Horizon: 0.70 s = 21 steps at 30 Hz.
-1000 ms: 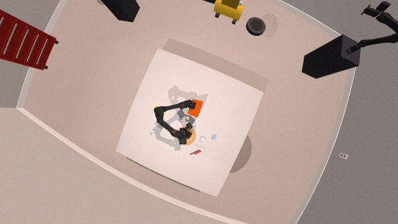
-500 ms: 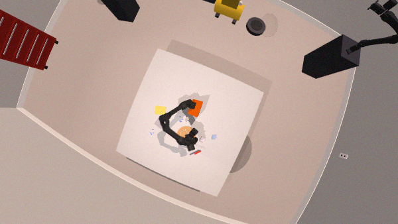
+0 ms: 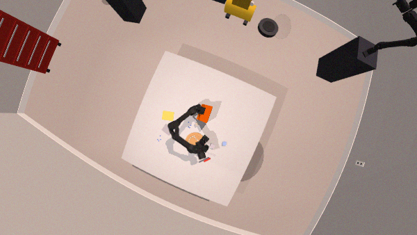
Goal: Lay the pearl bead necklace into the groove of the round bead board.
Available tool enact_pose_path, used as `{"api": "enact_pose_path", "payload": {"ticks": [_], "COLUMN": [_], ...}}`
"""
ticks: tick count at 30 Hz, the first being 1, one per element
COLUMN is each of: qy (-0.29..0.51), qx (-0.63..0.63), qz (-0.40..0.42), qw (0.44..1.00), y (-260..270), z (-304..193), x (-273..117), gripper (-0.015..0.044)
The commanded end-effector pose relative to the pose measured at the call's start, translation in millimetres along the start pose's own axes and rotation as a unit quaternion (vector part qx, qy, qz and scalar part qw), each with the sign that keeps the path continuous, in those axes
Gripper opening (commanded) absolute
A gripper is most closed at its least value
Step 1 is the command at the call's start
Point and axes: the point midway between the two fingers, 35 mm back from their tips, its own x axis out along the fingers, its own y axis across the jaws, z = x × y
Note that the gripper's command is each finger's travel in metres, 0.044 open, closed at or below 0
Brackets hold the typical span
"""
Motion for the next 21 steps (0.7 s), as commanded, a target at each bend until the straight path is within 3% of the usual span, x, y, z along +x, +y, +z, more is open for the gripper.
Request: {"api": "enact_pose_path", "payload": {"ticks": [1,21], "qy": [0.002,0.006], "qx": [-0.001,-0.002], "qz": [0.0,0.002], "qw": [1.0,1.0], "y": [0.1,1.1], "z": [-0.5,-1.8], "x": [5.4,30.8], "gripper": [0.012,0.012]}}
